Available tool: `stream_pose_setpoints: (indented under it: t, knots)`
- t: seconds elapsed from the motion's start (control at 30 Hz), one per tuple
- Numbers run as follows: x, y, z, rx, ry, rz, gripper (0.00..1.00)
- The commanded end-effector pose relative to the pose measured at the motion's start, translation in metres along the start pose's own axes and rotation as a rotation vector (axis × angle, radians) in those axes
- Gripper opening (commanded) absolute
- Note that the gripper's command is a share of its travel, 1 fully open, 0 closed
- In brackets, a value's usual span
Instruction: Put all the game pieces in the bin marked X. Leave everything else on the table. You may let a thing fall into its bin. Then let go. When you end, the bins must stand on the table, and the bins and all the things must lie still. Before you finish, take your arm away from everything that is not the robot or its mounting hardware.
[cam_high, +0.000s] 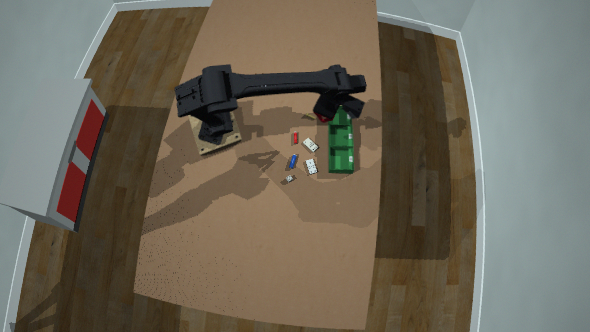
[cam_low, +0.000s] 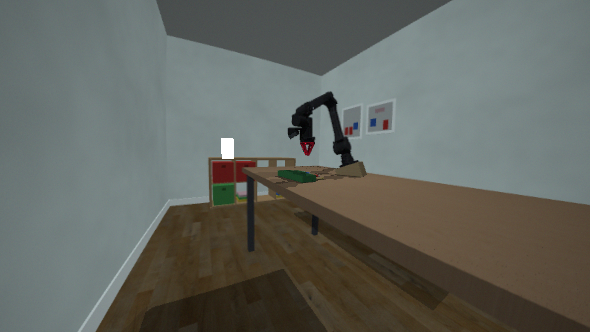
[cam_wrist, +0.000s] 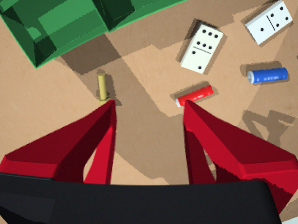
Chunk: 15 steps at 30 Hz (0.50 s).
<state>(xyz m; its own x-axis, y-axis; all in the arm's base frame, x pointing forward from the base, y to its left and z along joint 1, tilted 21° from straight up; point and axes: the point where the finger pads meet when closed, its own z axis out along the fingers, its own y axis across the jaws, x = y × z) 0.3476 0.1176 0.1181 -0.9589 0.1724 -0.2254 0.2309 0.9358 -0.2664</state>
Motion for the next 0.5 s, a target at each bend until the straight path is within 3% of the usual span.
stream_pose_setpoints:
  t: [0.0, 0.13, 0.2, 0.33, 0.43, 0.47]
  knots:
    - [-0.006, -0.018, 0.010, -0.027, -0.028, 0.156, 0.39]
    - [0.002, -0.040, 0.034, -0.034, -0.032, 0.263, 0.39]
    - [0.002, -0.040, 0.034, -0.034, -0.032, 0.263, 0.39]
    - [0.008, -0.059, 0.054, -0.057, -0.059, 0.385, 0.39]
    - [0.010, -0.059, 0.062, -0.042, -0.042, 0.377, 0.39]
    - [-0.012, -0.052, 0.049, -0.067, -0.072, 0.391, 0.39]
